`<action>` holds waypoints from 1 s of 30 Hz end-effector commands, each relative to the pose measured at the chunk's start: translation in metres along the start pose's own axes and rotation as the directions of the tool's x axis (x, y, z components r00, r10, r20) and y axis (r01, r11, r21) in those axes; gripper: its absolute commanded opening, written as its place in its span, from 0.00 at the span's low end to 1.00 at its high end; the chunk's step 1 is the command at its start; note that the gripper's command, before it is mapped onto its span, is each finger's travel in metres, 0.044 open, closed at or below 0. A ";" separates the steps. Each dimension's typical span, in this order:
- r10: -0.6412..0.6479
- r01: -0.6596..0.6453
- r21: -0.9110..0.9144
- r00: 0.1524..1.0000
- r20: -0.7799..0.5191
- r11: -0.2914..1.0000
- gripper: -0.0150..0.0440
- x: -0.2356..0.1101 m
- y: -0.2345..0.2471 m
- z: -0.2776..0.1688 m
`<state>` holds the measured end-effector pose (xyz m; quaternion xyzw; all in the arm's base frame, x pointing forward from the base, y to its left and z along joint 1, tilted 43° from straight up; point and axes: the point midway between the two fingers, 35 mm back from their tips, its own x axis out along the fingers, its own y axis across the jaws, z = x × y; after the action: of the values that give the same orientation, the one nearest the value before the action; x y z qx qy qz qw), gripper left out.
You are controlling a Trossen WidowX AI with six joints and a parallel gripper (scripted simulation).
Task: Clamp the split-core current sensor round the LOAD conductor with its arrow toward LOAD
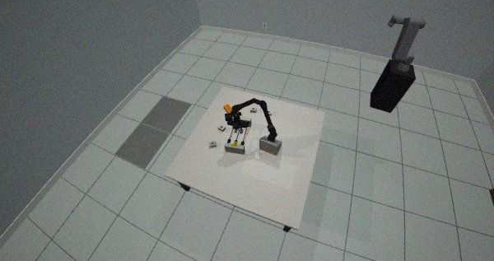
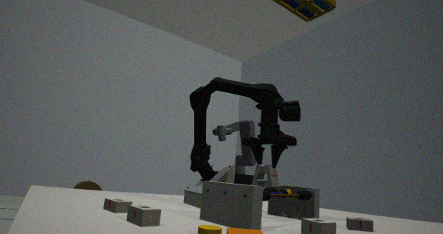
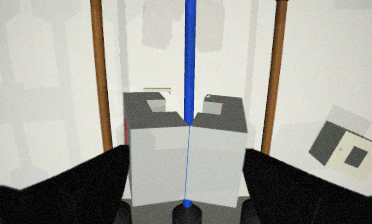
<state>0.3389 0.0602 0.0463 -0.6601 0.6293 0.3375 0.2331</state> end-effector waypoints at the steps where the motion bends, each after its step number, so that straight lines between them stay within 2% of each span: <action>1: -0.007 0.007 -0.047 1.000 -0.001 0.999 0.25 0.000 -0.006 -0.001; 30: -0.007 0.007 -0.047 1.000 -0.002 0.999 0.25 0.044 -0.007 -0.001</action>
<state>0.3458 0.0339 0.0166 -0.6668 0.6196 0.3498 0.2217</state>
